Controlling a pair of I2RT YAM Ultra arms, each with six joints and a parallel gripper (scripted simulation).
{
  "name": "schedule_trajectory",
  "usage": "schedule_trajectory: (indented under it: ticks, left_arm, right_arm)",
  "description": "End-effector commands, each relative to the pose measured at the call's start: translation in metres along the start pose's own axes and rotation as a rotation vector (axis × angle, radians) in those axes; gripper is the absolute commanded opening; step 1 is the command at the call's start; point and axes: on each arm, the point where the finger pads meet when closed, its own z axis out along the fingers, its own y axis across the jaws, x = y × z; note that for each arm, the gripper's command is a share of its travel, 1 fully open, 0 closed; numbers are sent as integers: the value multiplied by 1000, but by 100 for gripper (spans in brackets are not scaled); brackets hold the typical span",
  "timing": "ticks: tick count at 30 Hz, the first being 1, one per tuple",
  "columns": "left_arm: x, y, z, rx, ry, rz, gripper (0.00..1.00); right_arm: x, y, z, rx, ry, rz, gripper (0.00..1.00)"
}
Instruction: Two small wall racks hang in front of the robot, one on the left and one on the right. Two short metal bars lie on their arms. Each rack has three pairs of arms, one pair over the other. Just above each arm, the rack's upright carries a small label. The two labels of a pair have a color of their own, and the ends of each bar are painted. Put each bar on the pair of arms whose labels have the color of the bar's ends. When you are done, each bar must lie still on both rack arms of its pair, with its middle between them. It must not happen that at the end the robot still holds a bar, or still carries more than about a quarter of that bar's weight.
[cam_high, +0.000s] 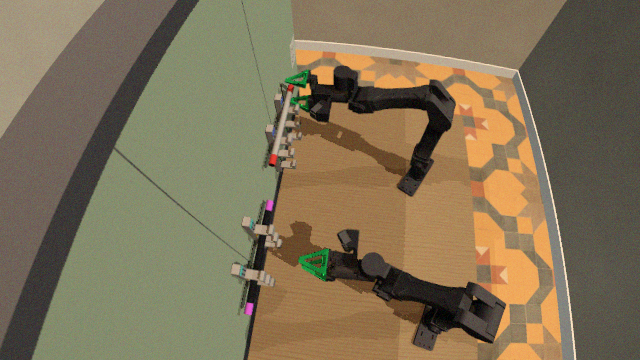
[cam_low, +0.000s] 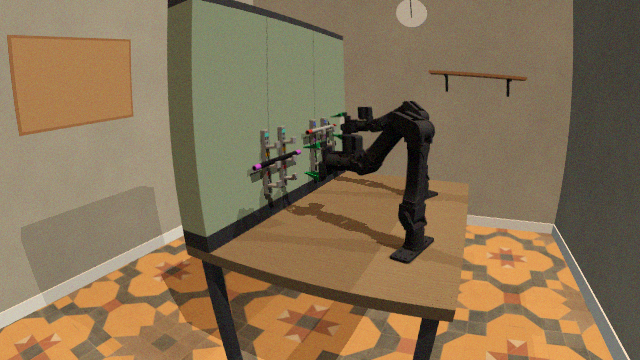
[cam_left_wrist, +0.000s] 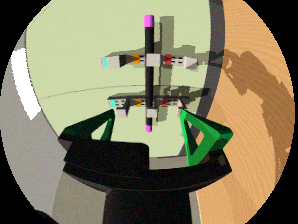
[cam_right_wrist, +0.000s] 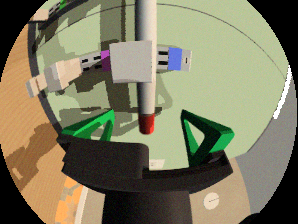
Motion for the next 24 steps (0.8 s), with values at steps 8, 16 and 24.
schedule_trajectory:
  ticks: [8,16,24]
  left_arm:
    - [-3,3,-2,-15,-2,-6,100]
    - [-3,3,-2,-15,-2,-6,100]
    - [-3,3,-2,-15,-2,-6,100]
  right_arm:
    - [-3,-16,3,38,1,-4,60]
    - [-3,-16,2,38,1,-4,7]
    - [-3,-16,0,38,1,-4,0]
